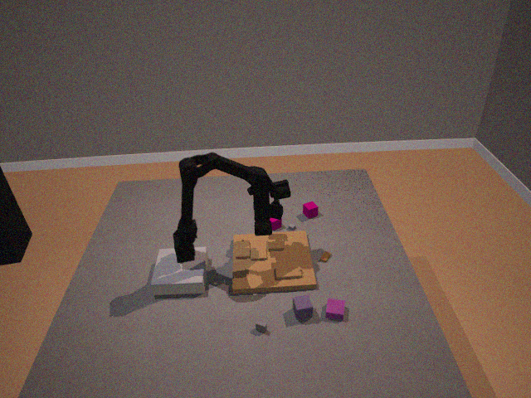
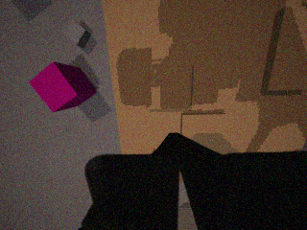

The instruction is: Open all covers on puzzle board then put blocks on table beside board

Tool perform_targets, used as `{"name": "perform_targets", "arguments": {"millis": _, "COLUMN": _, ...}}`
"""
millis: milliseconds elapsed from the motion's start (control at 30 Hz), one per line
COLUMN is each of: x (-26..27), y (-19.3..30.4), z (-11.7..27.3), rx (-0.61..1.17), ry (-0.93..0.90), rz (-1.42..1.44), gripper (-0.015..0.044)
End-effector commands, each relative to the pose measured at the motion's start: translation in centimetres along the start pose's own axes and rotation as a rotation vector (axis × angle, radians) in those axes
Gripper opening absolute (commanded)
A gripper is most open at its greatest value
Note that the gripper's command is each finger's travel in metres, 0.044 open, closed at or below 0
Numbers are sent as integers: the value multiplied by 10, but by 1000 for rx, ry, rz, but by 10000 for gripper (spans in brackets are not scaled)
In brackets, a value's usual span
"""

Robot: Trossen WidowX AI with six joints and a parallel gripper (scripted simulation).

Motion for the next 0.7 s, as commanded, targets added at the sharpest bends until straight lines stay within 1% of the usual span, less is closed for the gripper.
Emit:
{"name": "perform_targets", "arguments": {"millis": 0, "x": 1, "y": -1, "z": 0, "rx": -2, "ry": -5, "rz": -4, "gripper": 0}}
{"name": "perform_targets", "arguments": {"millis": 667, "x": 1, "y": -2, "z": -13, "rx": -2, "ry": -5, "rz": -4, "gripper": 0}}
Point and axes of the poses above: the point midway between the two fingers, 35 mm back from their tips, its own z axis back along the fingers, its own x axis across the jaws, y = z × x, the point moved 3 cm from there along z, back along the fingers, and after that the axes turned 10 degrees about -z, right-handed, at the moved point
